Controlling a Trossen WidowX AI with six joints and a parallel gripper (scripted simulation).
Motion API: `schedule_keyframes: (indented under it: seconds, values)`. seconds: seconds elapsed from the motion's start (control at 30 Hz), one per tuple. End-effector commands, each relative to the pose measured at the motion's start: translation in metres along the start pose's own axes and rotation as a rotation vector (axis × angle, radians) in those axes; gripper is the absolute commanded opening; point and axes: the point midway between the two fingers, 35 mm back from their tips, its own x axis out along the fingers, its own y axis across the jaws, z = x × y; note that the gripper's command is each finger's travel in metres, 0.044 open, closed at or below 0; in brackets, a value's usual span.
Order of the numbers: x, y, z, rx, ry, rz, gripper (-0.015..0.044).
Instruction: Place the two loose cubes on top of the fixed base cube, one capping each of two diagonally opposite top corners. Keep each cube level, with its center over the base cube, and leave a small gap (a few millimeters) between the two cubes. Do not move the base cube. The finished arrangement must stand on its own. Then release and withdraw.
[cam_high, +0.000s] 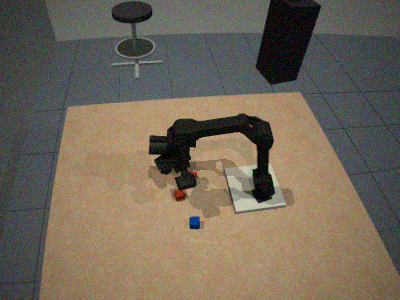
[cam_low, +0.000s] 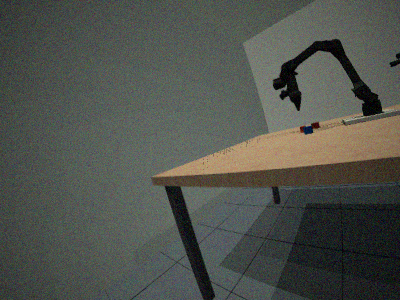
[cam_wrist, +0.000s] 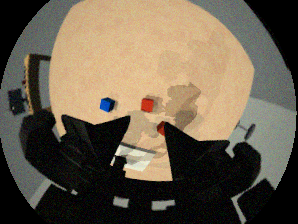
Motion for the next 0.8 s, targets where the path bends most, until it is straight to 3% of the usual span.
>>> schedule_keyframes:
  seconds: [0.0,0.33,0.77]
  values:
    - [0.002,0.004,0.000,-0.028,0.019,0.015,0.0265]
    - [0.063,0.004,-0.001,-0.028,0.019,0.015,0.0265]
    - [0.081,0.005,-0.001,-0.028,0.019,0.015,0.0265]
